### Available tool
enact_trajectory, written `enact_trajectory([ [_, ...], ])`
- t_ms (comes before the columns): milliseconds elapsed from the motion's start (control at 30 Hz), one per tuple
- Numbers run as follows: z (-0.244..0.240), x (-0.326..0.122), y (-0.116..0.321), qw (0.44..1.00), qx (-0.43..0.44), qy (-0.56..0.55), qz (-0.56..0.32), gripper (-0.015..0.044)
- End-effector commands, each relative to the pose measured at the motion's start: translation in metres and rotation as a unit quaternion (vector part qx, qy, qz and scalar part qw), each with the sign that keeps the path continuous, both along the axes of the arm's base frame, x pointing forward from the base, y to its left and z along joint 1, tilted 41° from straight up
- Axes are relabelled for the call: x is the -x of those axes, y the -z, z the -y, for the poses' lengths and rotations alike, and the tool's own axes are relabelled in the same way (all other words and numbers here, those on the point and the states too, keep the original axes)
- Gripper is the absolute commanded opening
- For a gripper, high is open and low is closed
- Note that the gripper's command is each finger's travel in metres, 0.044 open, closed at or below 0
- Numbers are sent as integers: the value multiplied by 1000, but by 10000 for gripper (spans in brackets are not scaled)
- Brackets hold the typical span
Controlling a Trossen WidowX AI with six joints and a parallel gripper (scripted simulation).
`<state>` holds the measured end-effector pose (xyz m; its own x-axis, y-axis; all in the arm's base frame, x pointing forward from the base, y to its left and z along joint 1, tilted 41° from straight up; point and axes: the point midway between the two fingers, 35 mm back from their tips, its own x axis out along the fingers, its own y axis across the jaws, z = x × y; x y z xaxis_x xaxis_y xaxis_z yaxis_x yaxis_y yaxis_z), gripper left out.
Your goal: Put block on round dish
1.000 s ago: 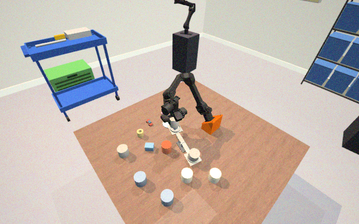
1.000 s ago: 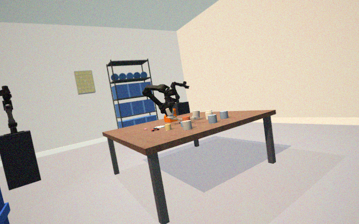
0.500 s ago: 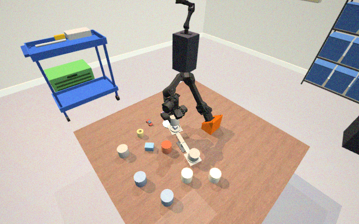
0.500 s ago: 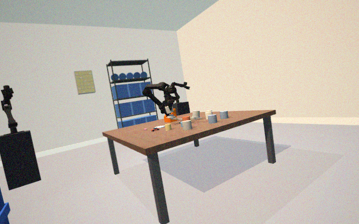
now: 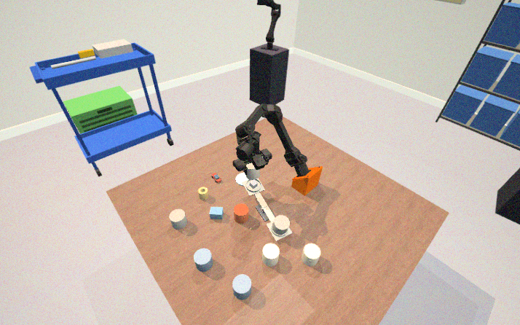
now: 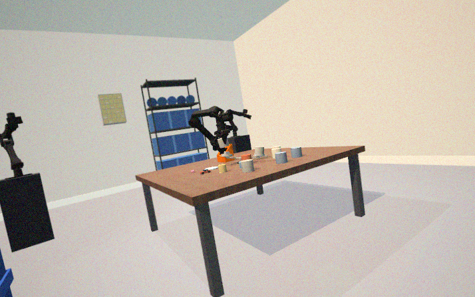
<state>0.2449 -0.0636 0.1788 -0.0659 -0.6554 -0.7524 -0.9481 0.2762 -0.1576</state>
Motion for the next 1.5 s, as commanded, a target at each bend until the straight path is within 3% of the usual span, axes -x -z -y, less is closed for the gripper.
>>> enact_trajectory([
  [0,-5,-1,-5,1000,-1,-3,3,0],
  [1467,-6,2,-8,1000,2,-2,-1,0],
])
